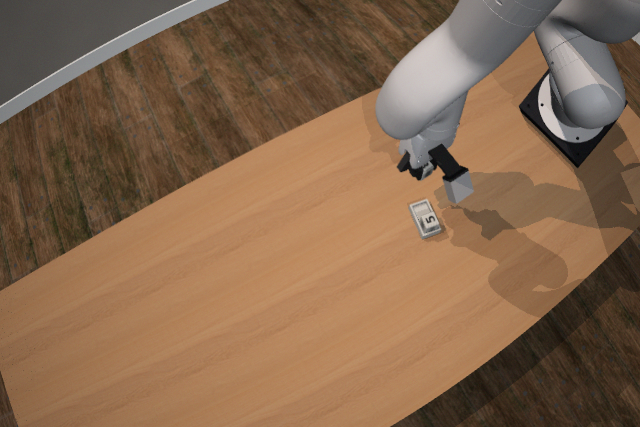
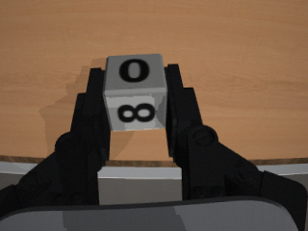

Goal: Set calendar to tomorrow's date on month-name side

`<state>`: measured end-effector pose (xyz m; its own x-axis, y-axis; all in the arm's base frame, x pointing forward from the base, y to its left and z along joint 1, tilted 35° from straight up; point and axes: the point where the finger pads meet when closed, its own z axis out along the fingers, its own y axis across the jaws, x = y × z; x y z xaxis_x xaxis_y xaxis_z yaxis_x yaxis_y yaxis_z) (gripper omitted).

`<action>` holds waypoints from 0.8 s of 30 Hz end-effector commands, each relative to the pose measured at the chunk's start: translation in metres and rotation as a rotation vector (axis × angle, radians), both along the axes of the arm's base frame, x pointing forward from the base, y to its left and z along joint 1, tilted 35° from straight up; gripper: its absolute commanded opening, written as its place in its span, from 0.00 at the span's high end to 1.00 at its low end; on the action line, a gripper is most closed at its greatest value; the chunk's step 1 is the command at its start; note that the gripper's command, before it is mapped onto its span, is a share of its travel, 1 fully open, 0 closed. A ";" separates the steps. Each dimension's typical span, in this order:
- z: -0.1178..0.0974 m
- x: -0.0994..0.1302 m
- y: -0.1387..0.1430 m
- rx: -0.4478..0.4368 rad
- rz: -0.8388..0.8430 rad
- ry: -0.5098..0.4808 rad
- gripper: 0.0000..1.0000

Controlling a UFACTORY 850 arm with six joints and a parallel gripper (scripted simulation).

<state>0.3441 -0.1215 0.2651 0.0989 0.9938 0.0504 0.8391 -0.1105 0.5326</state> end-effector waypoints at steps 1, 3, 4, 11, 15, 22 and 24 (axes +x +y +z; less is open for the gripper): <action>0.001 0.001 0.002 -0.087 0.146 -0.033 0.73; 0.001 0.001 0.003 -0.122 0.199 -0.033 0.73; 0.001 0.001 0.003 -0.137 0.223 -0.033 0.73; 0.002 0.002 0.006 -0.250 0.393 -0.031 0.73; 0.003 0.002 0.008 -0.325 0.506 -0.030 0.73; 0.004 0.003 0.011 -0.450 0.694 -0.029 0.73; 0.004 0.003 0.011 -0.450 0.694 -0.029 0.73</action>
<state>0.3465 -0.1116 0.2684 -0.5012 0.7993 -0.3314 0.6812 0.6007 0.4185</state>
